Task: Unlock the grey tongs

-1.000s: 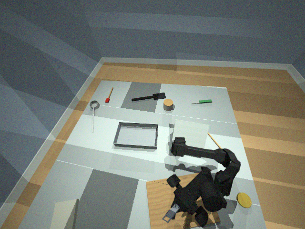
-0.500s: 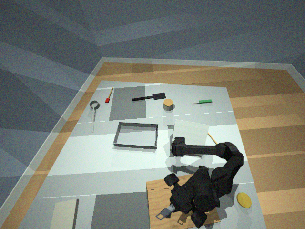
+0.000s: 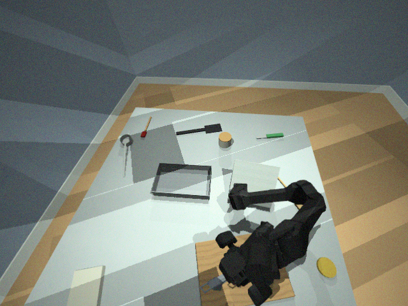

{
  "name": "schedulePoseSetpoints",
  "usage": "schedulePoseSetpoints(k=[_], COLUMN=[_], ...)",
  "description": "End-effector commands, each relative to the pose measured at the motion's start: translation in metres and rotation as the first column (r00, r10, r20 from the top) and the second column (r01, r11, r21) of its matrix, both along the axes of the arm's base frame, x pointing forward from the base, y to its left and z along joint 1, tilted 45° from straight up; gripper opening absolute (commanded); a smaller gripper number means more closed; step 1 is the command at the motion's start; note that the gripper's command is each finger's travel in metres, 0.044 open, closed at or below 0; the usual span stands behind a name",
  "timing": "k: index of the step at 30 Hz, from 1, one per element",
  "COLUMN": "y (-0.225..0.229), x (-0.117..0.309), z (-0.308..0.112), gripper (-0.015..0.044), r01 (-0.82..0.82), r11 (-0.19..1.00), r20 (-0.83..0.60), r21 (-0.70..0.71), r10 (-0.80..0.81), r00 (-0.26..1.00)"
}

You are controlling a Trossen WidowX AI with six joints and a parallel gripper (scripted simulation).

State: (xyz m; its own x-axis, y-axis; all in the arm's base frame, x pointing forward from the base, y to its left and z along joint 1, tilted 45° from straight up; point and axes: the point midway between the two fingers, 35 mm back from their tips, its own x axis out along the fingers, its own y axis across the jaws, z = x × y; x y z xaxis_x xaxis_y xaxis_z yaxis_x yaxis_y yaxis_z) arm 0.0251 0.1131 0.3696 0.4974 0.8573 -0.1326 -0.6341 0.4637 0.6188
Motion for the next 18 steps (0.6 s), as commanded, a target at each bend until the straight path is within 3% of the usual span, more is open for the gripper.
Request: schedulePoseSetpoints(k=[1, 18], y=[-0.001, 0.007], x=[0.002, 0.014], z=[0.003, 0.000], gripper=[-0.0150, -0.0150], r01=[-0.020, -0.120], r11=[1.000, 0.987], r20=[-0.036, -0.157], r21=[-0.015, -0.111], r10=[0.019, 0.102], r00=[0.999, 0.982])
